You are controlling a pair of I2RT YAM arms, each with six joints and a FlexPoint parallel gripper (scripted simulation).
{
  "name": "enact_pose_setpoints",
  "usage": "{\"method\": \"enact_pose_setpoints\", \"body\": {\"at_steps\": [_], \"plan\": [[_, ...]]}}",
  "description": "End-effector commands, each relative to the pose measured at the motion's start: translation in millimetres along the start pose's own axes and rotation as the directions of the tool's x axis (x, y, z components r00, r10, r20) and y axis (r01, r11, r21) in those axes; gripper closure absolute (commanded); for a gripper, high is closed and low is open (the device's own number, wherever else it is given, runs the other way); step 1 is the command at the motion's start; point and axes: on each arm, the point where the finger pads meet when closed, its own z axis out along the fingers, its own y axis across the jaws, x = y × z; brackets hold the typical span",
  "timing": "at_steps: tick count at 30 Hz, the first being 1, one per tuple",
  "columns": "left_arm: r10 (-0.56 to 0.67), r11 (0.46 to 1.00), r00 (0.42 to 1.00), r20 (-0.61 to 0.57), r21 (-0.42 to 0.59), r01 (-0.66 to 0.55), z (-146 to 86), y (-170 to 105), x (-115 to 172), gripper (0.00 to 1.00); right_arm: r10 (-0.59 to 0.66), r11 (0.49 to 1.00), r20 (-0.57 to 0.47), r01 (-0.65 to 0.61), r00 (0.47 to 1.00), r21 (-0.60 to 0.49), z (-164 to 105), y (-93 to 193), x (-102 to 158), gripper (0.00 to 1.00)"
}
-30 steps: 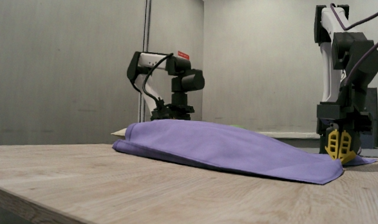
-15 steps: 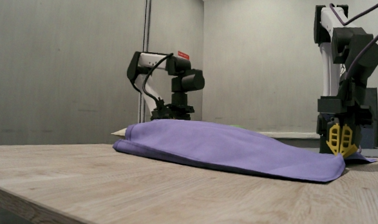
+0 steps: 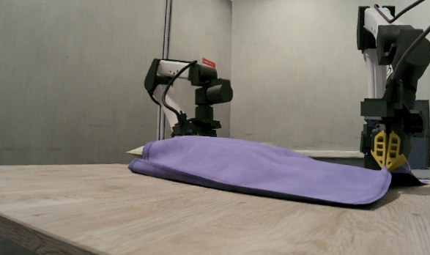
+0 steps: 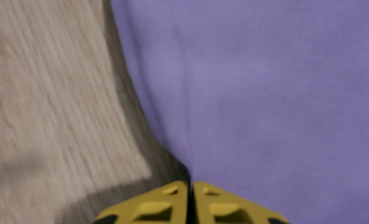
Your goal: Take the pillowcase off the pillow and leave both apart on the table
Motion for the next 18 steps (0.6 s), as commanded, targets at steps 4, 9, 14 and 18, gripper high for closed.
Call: {"method": "enact_pose_setpoints", "body": {"at_steps": [4,9,14,18], "plan": [[0.006,1.0,0.999,0.046,-0.005,-0.006,-20,-2,-14,1.0,0.003,1.0,0.001,-0.003,1.0,-0.028,-7,7,-1,1.0],[0.009,1.0,0.999,0.05,-0.003,-0.009,-25,-4,-17,1.0,0.003,1.0,0.001,-0.003,1.0,-0.028,-7,7,-1,1.0],[0.011,1.0,0.998,0.054,-0.003,-0.011,-27,-4,-18,1.0,0.003,1.0,0.001,-0.003,1.0,-0.028,-7,7,-1,1.0],[0.011,1.0,0.998,0.057,-0.003,-0.011,-28,-4,-19,1.0,0.003,1.0,0.0,-0.003,1.0,-0.029,-7,7,0,1.0]]}}
